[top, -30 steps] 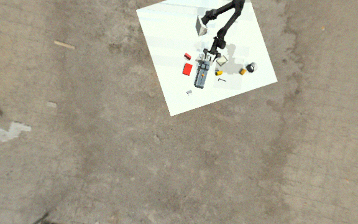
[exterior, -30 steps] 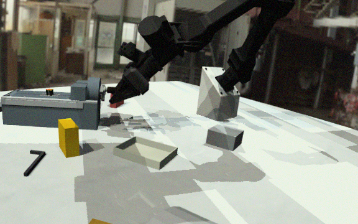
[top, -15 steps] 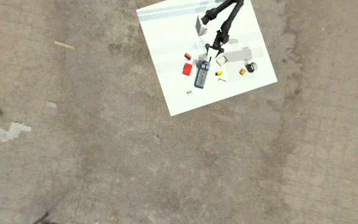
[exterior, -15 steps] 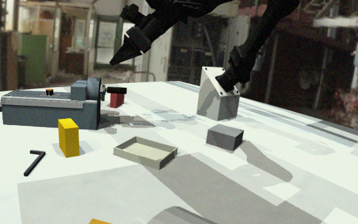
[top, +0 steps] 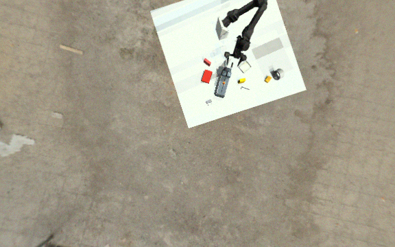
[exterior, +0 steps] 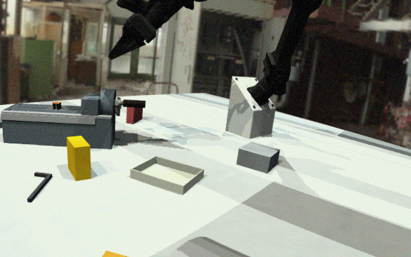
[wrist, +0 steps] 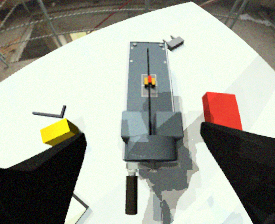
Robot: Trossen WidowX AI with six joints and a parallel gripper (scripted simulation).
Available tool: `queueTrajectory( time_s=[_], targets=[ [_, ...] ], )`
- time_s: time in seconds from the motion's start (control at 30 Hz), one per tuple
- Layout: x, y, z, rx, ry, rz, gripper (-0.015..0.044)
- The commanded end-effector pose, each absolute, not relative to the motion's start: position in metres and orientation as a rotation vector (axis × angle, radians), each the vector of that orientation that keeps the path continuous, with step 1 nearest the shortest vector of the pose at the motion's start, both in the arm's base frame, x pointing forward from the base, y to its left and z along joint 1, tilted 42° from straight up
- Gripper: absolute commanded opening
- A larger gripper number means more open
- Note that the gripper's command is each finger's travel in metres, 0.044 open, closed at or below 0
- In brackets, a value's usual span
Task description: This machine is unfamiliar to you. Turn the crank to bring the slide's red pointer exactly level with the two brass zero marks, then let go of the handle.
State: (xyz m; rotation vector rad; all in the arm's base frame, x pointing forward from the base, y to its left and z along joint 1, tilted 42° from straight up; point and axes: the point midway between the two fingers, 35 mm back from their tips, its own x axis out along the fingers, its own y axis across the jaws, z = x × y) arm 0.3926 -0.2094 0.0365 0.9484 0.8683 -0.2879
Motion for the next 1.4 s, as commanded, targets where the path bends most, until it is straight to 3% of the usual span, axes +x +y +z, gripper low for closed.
queueTrajectory(
  time_s=[0.0,0.5,0.83,1.37],
  targets=[
    [0.405,-0.224,0.029,0.926,0.864,-0.226,0.044],
    [0.43,-0.277,-0.014,0.85,0.819,-0.033,0.044],
    [0.438,-0.243,-0.054,0.851,0.818,-0.029,0.044],
    [0.439,-0.242,-0.055,0.851,0.817,-0.029,0.044]
  ],
)
